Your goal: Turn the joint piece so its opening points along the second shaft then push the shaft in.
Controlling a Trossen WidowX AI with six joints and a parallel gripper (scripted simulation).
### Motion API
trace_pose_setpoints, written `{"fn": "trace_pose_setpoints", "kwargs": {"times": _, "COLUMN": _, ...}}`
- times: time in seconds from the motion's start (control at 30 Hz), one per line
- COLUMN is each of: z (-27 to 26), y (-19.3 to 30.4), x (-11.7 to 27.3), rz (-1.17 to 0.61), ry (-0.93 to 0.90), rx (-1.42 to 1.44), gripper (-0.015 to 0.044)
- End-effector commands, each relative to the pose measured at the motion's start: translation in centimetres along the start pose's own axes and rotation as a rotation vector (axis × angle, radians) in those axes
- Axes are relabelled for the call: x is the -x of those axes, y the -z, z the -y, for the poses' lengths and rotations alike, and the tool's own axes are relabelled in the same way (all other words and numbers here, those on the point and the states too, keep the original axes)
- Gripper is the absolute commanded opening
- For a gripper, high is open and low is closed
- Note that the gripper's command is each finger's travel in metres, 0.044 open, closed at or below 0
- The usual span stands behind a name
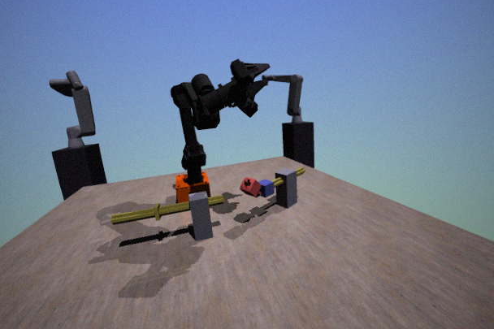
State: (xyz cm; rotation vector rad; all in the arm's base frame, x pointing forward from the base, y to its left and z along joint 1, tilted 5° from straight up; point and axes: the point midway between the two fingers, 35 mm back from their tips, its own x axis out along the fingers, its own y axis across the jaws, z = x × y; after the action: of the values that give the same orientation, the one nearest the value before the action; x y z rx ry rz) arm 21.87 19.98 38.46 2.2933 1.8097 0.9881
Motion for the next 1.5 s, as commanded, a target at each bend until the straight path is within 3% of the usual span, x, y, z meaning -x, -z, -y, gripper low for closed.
{"fn": "trace_pose_setpoints", "kwargs": {"times": 0.0, "z": 0.0, "y": 0.0, "x": 0.0, "rz": 0.0, "ry": 0.0, "rx": 0.0, "gripper": 0.0426}}
{"fn": "trace_pose_setpoints", "kwargs": {"times": 0.27, "z": -1.5, "y": -4.4, "x": 3.1, "rz": 0.132, "ry": -0.011, "rx": -0.002, "gripper": 0.044}}
{"fn": "trace_pose_setpoints", "kwargs": {"times": 0.57, "z": -3.3, "y": -11.8, "x": 12.2, "rz": 0.374, "ry": -0.042, "rx": -0.082, "gripper": 0.044}}
{"fn": "trace_pose_setpoints", "kwargs": {"times": 0.8, "z": -1.5, "y": -15.5, "x": 21.0, "rz": 0.503, "ry": -0.022, "rx": -0.109, "gripper": 0.044}}
{"fn": "trace_pose_setpoints", "kwargs": {"times": 1.0, "z": -1.7, "y": -15.6, "x": 21.2, "rz": 0.505, "ry": -0.036, "rx": -0.129, "gripper": 0.044}}
{"fn": "trace_pose_setpoints", "kwargs": {"times": 1.47, "z": -6.6, "y": -17.6, "x": 19.4, "rz": 0.488, "ry": -0.293, "rx": -0.511, "gripper": 0.044}}
